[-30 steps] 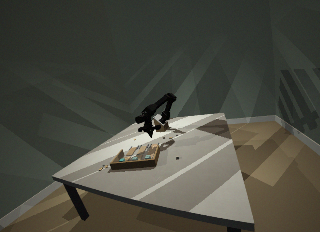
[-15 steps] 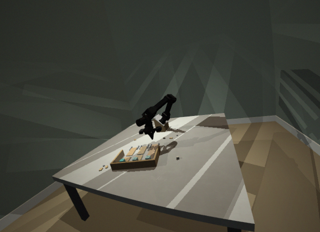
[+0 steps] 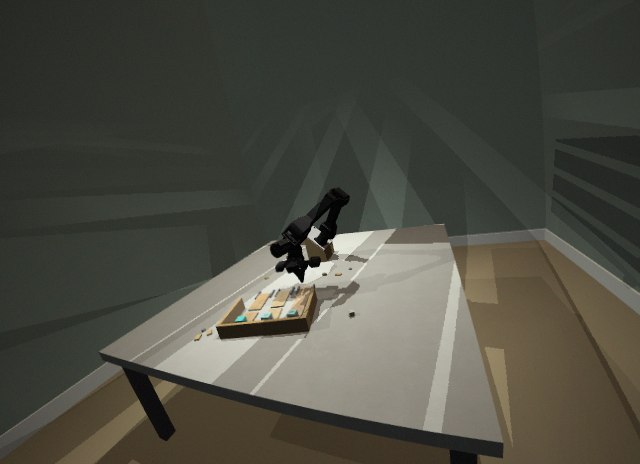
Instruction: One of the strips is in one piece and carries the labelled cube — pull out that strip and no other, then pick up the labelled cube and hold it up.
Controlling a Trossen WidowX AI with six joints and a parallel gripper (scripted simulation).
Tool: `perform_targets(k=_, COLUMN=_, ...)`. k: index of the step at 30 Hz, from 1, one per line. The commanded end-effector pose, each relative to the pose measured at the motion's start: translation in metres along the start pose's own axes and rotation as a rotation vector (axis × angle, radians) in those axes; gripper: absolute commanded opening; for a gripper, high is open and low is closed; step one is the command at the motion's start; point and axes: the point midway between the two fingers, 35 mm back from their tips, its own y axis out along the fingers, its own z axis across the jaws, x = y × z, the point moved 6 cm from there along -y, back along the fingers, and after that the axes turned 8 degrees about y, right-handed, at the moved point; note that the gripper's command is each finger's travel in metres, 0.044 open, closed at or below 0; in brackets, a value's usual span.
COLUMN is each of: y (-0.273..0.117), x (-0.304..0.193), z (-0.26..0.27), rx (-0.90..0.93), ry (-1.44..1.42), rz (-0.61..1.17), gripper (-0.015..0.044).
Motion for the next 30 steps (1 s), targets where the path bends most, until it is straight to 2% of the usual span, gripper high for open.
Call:
perform_targets(k=1, y=0.009, x=-0.001, z=-0.001, rx=0.006, ry=0.008, rz=0.002, gripper=0.0)
perform_targets(k=18, y=0.036, x=-0.004, z=0.002, rx=0.009, ry=0.008, rz=0.002, gripper=0.0)
perform_targets(k=30, y=0.037, x=-0.004, z=0.002, rx=0.009, ry=0.008, rz=0.002, gripper=0.0)
